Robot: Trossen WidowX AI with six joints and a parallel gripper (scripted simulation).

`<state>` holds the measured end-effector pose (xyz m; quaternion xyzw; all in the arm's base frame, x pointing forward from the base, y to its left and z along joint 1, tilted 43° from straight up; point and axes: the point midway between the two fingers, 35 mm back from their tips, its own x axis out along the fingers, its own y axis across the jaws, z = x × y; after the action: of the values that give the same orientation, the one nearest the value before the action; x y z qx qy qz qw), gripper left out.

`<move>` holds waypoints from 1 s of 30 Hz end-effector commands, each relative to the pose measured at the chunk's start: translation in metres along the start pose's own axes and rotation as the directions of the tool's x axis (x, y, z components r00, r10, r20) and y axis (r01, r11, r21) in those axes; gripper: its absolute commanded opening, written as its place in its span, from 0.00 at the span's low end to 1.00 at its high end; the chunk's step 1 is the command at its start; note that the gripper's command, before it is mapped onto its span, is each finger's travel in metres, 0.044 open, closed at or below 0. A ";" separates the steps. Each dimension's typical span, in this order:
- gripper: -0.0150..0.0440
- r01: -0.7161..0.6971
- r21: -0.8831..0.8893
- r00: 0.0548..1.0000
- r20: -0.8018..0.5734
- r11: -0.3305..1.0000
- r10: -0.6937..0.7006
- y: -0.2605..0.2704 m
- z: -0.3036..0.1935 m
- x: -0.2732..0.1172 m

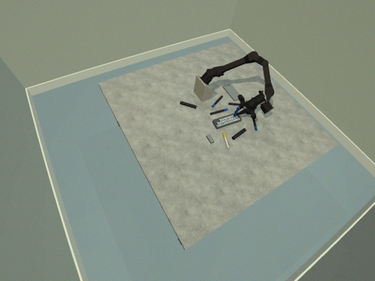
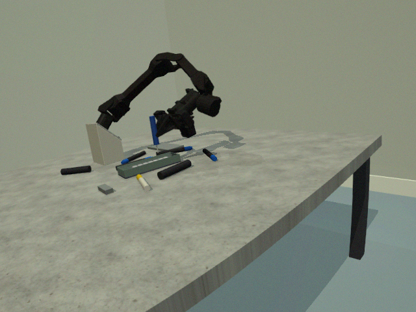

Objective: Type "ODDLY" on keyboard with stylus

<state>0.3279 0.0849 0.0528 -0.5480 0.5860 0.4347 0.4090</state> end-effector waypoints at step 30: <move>0.39 -0.003 0.005 1.000 0.001 1.000 0.003 -0.001 0.014 0.009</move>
<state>0.3282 0.0947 0.0408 -0.5476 0.5867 0.4351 0.4081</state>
